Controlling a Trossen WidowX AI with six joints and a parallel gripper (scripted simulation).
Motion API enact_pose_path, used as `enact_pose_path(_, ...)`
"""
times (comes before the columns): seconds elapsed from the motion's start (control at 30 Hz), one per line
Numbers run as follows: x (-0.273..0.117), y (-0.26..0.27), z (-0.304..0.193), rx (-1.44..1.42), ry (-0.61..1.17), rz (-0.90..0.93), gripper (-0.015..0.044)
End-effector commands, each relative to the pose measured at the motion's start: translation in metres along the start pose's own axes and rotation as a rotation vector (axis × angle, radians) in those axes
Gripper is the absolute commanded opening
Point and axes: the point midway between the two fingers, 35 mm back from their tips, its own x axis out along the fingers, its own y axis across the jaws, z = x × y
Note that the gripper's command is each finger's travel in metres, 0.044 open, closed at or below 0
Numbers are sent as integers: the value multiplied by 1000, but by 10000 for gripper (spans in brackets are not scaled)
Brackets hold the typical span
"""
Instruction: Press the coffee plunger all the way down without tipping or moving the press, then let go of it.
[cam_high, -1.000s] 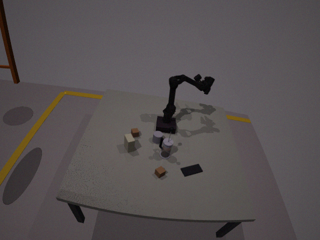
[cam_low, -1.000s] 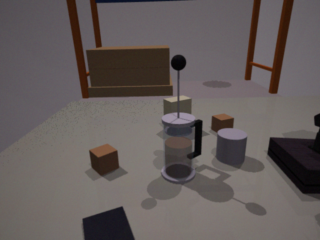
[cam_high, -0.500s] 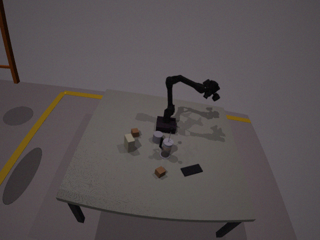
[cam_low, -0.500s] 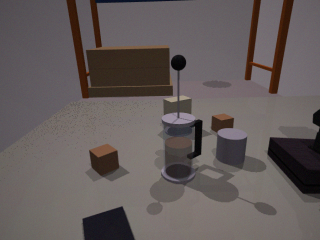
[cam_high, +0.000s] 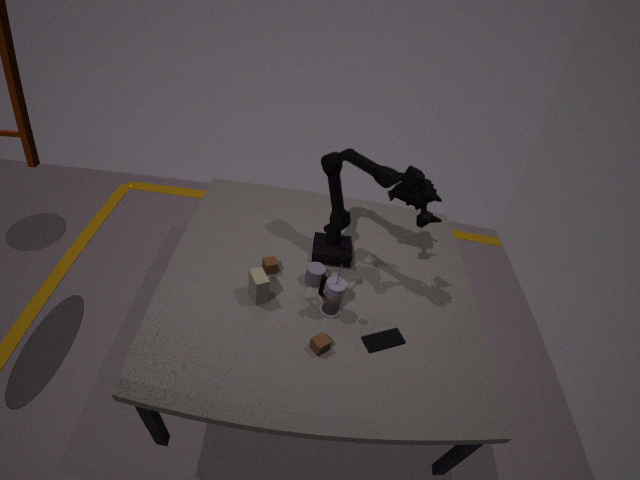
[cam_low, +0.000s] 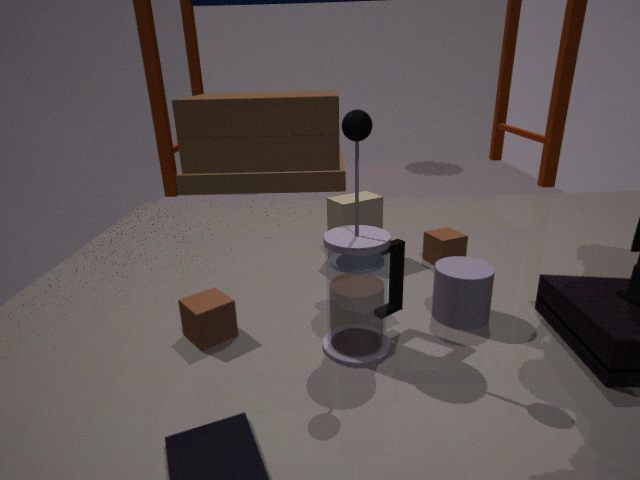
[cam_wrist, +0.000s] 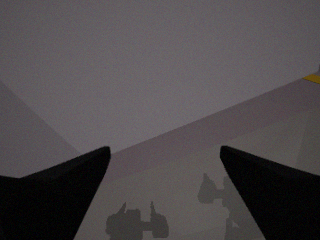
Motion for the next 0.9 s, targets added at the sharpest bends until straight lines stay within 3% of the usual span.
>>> enact_pose_path(0.0, -36, -52, 13, 20, -68, -239, 440)
enact_pose_path(0.33, -171, -156, 12, 121, -168, -879, 440)
enact_pose_path(0.63, -311, -184, -29, 266, -161, -1432, 440)
enact_pose_path(0.87, -315, -194, -53, 280, -158, -1473, 440)
